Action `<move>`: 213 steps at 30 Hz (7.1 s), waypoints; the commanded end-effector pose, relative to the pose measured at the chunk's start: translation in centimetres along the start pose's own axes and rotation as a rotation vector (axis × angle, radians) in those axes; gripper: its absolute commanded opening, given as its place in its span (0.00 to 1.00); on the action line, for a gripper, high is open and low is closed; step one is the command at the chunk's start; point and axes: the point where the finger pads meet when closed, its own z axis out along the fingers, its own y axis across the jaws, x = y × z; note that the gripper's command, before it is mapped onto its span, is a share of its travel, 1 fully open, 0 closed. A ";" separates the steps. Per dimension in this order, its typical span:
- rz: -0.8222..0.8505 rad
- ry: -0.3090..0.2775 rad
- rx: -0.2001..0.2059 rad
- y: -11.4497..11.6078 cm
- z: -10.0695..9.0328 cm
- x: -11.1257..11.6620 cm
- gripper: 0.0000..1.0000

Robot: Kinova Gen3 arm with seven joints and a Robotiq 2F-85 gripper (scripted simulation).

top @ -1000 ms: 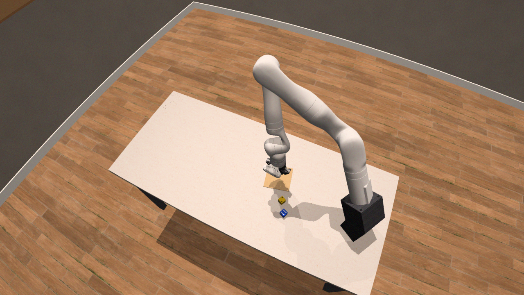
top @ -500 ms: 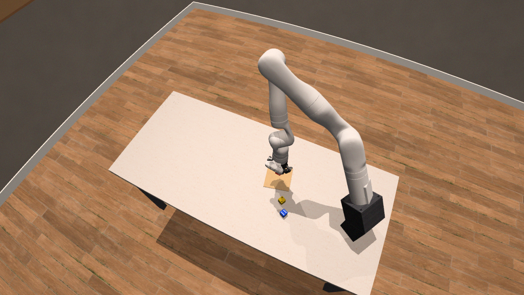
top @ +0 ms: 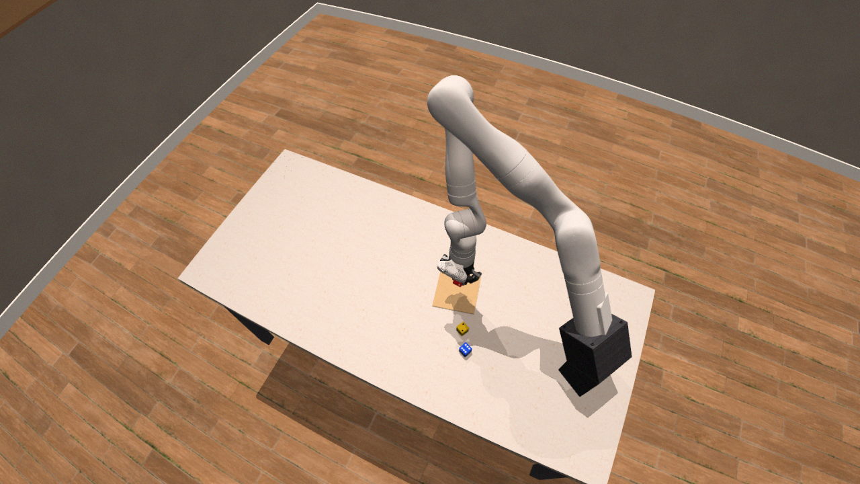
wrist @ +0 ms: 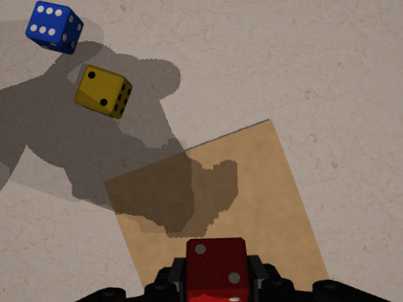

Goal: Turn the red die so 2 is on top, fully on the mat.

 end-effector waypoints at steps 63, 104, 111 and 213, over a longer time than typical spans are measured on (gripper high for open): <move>0.004 0.259 0.000 0.0 0.0 -0.1 0.26; -0.003 0.354 0.025 -0.7 0.5 0.4 0.26; -0.003 0.394 0.030 -0.8 0.6 0.5 0.26; 0.002 0.793 -0.001 0.0 0.6 -0.8 0.26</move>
